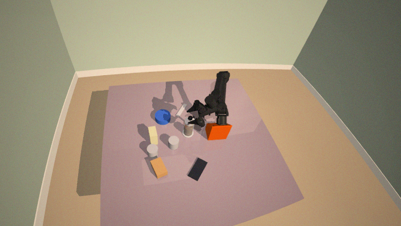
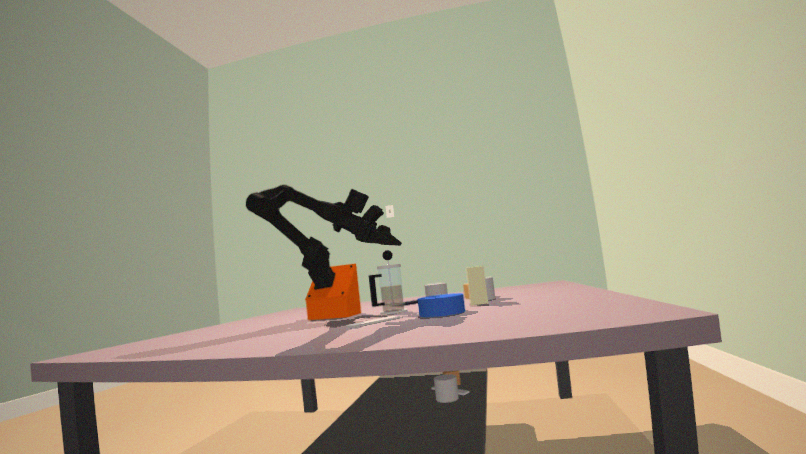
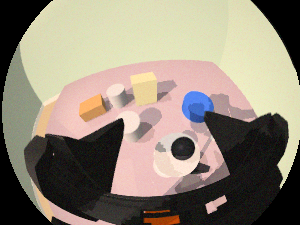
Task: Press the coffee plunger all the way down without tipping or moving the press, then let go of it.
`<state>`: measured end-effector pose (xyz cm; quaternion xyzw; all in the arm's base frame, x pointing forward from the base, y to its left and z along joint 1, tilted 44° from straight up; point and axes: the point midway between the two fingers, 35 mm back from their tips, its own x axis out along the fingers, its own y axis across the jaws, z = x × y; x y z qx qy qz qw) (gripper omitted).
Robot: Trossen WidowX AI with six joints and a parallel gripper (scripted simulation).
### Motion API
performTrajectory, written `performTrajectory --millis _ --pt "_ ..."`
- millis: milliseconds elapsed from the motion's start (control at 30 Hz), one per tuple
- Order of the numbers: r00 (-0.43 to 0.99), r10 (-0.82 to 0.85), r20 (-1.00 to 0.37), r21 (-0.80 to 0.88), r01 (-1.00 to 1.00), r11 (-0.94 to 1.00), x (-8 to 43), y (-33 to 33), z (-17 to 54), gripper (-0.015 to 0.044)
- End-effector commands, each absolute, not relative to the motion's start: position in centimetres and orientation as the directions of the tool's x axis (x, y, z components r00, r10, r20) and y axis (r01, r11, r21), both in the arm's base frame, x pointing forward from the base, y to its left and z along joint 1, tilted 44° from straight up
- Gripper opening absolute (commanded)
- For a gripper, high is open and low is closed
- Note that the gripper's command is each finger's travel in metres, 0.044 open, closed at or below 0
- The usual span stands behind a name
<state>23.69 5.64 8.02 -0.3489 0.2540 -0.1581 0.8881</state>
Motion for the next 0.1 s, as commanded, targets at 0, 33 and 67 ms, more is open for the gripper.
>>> performTrajectory --millis 0,33,67 --pt "0.817 -0.475 -0.328 -0.687 0.139 0.713 22.7 7.2 10.8 0.044" --pt "0.818 -0.478 -0.32 -0.687 0.147 0.712 22.3 7.4 11.5 0.044" --pt "0.819 -0.479 -0.315 -0.687 0.152 0.711 22.1 7.5 12.0 0.044"
